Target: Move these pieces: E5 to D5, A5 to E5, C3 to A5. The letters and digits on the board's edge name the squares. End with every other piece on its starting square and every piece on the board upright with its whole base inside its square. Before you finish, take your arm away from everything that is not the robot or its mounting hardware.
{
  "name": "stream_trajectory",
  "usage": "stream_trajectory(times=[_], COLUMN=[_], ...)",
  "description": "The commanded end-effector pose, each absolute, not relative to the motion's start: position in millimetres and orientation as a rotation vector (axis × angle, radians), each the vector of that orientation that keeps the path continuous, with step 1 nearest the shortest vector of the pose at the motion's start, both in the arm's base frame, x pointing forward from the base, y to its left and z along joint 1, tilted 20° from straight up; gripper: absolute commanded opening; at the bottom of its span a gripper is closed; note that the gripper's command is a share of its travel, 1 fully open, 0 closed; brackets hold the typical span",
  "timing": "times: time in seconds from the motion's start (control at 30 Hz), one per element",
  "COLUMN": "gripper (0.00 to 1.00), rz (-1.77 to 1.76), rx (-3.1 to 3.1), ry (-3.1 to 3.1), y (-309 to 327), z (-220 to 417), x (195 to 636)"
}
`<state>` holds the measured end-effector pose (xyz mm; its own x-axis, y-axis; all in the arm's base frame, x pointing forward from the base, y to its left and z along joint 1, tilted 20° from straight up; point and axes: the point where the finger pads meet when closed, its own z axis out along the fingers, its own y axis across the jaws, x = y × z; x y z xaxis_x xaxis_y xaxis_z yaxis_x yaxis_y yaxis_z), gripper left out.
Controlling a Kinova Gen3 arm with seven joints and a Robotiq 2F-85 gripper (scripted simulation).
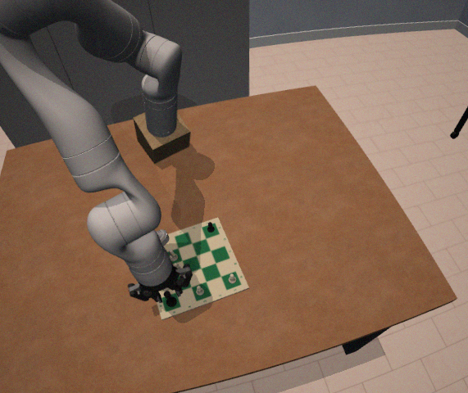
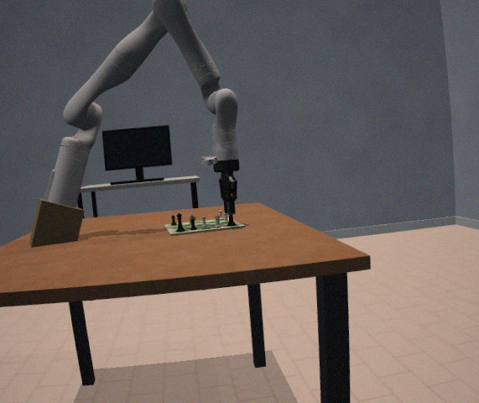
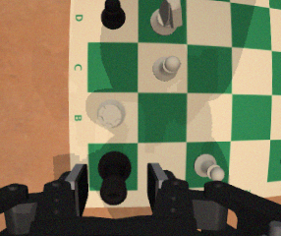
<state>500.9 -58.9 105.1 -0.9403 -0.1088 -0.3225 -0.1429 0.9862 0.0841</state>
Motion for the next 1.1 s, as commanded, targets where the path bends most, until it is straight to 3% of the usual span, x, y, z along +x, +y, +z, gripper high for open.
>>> stream_trajectory(times=[0.0,0.77,0.8,1.07], gripper=[0.41,0.41,1.00,1.00], rz=[0.144,0.144,0.144,0.144], rx=[-0.175,-0.175,-0.175,-0.175], ry=[2.802,2.802,2.802,2.802], y=[-63.4,-72.4,-72.4,-72.4], z=[115.7,185.9,185.9,185.9], x=[499.7,476.1,476.1,476.1])
